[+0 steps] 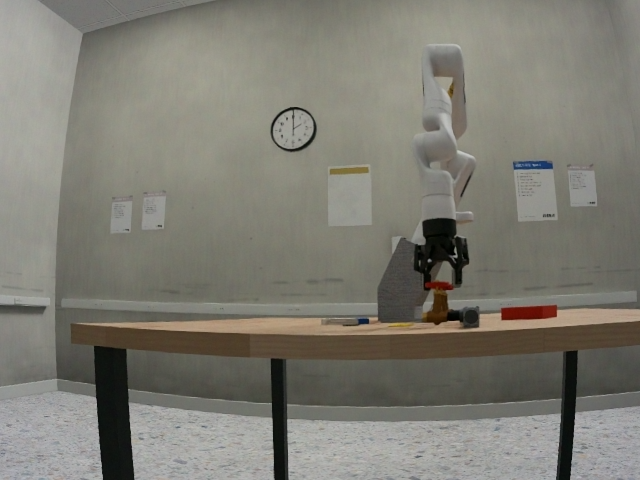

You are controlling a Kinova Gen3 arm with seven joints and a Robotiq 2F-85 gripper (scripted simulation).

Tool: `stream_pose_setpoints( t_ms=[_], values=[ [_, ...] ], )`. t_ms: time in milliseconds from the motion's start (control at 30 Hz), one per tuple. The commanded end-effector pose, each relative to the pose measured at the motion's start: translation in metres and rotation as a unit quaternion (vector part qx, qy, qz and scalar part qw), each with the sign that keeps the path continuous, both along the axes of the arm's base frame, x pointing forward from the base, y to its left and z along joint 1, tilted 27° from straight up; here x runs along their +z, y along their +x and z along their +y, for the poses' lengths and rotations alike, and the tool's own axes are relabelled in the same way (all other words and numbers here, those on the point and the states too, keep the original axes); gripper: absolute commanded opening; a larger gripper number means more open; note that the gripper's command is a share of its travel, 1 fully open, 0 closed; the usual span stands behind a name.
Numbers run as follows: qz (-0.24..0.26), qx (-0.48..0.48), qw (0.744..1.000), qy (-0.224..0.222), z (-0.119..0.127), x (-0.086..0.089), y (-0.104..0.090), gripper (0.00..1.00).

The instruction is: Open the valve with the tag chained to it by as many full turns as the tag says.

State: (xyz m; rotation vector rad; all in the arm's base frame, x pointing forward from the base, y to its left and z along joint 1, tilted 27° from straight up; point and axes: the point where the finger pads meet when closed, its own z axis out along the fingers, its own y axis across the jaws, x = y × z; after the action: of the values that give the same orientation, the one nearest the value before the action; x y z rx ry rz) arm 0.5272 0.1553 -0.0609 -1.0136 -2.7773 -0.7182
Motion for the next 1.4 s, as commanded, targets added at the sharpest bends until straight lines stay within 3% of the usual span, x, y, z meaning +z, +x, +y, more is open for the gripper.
stream_pose_setpoints(
  t_ms=[0,600,1200,1233,1367],
  values=[
    [0.038,-0.072,0.997,0.001,-0.0005,0.0007,0.0006,1.00],
    [0.137,-0.262,0.955,0.015,-0.0005,0.0007,0.0006,1.00],
    [0.155,-0.297,0.942,0.018,-0.0005,0.0007,0.0006,1.00],
    [0.155,-0.297,0.942,0.018,-0.0005,0.0007,0.0006,0.52],
    [0.155,-0.297,0.942,0.018,-0.0005,0.0007,0.0006,0.52]
  ],
)
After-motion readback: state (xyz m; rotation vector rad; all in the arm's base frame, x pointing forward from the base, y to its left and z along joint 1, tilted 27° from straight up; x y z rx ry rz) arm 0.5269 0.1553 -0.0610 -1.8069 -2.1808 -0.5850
